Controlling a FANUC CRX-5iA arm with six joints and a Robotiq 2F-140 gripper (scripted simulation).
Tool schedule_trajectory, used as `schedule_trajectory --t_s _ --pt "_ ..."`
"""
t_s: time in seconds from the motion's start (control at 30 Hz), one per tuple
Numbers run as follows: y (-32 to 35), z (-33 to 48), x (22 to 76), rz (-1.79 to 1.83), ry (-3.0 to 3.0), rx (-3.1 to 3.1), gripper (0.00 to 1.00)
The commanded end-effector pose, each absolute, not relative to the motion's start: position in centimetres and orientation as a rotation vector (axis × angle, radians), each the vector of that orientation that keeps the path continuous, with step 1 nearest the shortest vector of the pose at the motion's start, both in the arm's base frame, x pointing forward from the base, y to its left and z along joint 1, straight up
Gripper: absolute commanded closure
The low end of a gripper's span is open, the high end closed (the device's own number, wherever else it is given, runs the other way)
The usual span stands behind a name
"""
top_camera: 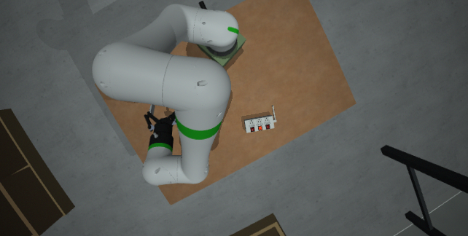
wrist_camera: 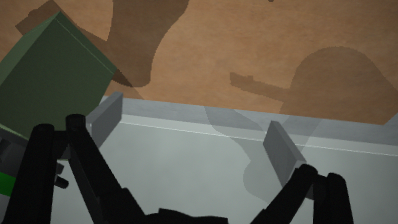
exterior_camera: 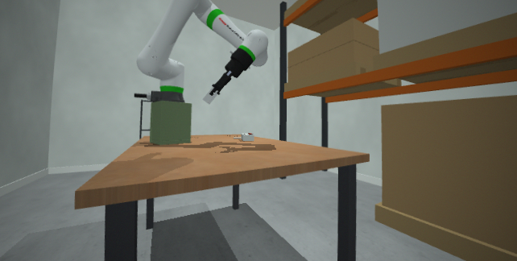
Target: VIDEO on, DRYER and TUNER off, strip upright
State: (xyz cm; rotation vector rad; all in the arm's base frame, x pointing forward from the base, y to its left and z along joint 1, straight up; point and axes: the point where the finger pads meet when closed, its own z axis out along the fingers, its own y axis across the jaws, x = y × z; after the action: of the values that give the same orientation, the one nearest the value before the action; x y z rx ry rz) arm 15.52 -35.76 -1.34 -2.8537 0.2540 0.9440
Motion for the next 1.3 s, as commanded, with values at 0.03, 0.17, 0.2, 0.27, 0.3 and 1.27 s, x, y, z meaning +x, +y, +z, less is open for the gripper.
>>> schedule_trajectory --t_s 0.03,0.17,0.2,0.27,0.3,1.27 --pt "-33.6 -3.0 21.0 0.805 -0.143 -2.832 0.0" --pt "-31.3 -4.2 25.2 0.709 -0.429 -2.789 0.0" --pt "-31.3 -4.2 25.2 0.697 -0.46 -2.782 0.0" --pt "-29.9 -4.9 27.5 0.649 -0.598 -2.751 0.0" --pt "-29.9 -4.9 27.5 0.637 -0.629 -2.742 0.0" --pt "-9.5 -9.5 46.6 0.043 -2.088 -1.878 0.0"
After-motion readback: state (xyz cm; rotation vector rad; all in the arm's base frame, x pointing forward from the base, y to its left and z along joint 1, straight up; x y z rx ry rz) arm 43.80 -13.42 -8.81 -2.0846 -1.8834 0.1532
